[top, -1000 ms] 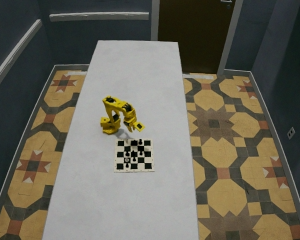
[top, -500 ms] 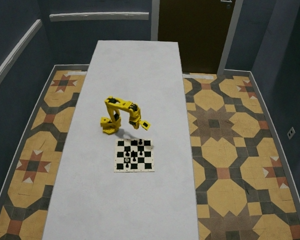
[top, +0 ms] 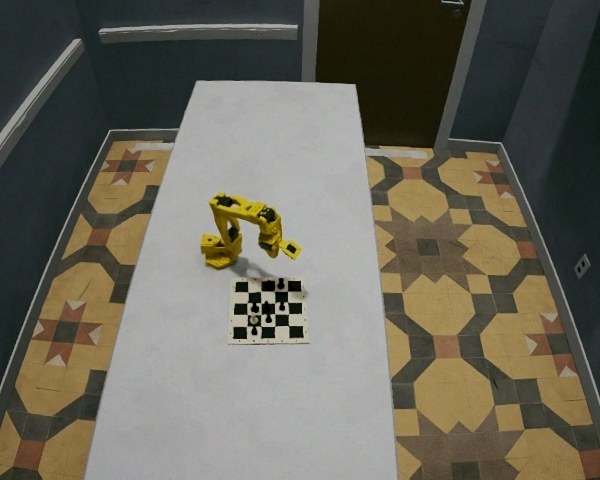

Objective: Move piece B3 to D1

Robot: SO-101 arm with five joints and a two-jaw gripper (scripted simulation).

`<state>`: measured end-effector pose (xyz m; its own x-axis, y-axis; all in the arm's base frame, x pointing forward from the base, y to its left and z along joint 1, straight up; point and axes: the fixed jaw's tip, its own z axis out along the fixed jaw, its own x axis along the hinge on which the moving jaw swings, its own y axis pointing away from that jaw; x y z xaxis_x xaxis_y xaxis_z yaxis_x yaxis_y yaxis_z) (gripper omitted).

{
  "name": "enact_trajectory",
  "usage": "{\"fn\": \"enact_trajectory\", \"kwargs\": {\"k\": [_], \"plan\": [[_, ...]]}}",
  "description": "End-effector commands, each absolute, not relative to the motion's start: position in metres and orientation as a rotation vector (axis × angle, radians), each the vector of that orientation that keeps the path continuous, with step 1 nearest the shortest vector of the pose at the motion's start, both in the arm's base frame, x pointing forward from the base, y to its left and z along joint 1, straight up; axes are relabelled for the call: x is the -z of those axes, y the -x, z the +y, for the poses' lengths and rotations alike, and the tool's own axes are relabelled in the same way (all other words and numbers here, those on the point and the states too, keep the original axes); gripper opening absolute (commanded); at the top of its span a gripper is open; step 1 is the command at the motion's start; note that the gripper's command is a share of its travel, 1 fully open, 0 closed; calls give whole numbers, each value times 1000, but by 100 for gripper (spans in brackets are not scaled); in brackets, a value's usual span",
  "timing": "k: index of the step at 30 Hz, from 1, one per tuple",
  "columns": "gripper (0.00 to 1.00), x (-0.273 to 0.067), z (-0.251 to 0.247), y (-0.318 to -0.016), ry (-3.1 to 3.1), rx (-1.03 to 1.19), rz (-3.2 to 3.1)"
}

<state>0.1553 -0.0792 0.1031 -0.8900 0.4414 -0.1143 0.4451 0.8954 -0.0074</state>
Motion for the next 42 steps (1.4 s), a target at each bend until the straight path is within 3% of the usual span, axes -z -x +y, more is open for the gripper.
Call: {"fn": "enact_trajectory", "kwargs": {"k": [1, 24, 42], "plan": [[0, -100, -76, -153, -698, 35, 2979], [0, -92, -75, -152, -707, 17, 3020], [0, -42, -76, -152, -711, 9, 3039]]}}
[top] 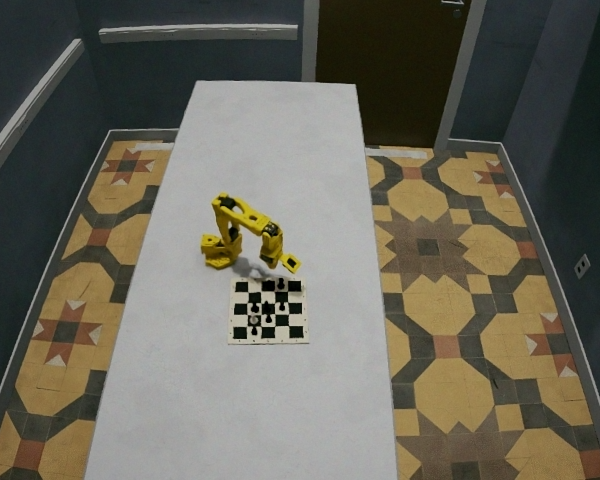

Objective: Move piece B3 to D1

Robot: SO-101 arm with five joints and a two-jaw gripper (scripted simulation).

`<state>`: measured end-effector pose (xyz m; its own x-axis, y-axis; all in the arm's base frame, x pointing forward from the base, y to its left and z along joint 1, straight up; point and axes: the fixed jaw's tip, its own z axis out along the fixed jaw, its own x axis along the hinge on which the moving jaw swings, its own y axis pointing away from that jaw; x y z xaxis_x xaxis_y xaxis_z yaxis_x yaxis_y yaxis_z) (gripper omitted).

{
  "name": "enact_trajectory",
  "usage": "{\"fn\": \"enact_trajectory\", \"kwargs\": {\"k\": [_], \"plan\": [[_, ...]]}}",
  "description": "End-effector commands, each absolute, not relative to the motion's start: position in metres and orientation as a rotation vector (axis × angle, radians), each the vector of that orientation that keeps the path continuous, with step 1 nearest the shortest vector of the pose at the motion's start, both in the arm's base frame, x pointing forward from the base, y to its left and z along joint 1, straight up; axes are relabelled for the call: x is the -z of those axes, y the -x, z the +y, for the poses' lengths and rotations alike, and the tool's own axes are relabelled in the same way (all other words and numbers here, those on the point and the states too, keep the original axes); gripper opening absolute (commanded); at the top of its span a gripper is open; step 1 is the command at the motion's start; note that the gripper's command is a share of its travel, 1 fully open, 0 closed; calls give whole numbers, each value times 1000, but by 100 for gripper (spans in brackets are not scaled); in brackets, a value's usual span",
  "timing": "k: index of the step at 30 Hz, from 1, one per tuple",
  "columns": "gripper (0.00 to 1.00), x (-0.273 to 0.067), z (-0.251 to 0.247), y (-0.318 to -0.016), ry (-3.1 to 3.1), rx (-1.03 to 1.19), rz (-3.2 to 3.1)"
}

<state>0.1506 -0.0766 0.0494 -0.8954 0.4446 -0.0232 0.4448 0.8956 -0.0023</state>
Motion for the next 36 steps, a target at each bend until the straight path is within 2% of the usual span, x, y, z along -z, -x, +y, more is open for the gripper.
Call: {"fn": "enact_trajectory", "kwargs": {"k": [1, 36], "plan": [[0, -39, -76, -152, -711, 9, 3039], [0, -27, -75, -152, -711, 9, 3040]]}}
